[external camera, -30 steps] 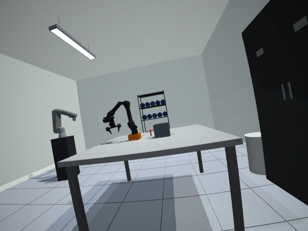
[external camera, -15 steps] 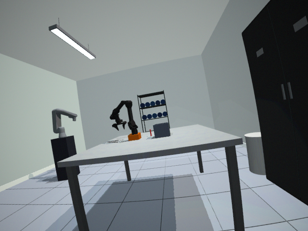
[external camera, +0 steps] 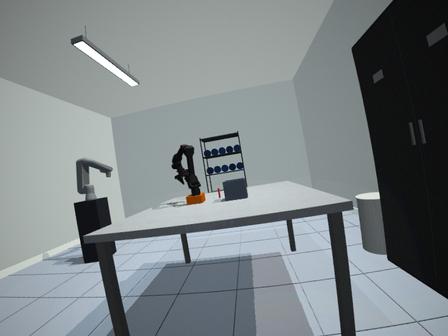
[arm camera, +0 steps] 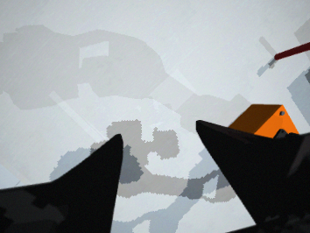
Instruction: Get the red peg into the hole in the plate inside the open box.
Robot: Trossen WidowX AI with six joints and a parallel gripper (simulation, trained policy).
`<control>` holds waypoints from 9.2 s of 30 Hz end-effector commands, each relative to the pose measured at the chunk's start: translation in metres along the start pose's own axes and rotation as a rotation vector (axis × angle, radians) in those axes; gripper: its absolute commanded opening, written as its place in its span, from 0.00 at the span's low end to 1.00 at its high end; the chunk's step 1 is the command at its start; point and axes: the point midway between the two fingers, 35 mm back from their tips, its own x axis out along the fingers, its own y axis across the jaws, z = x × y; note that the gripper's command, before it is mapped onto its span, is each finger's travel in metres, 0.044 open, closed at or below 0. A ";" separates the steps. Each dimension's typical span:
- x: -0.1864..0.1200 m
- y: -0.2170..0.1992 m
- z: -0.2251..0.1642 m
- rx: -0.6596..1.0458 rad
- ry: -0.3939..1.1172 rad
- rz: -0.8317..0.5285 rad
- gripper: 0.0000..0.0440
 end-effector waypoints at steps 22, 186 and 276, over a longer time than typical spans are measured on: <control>-0.013 -0.114 0.108 0.853 0.091 -0.156 0.61; -0.012 -0.442 0.072 2.210 -0.051 -0.190 0.00; 0.030 -0.521 0.048 2.212 0.092 0.084 0.43</control>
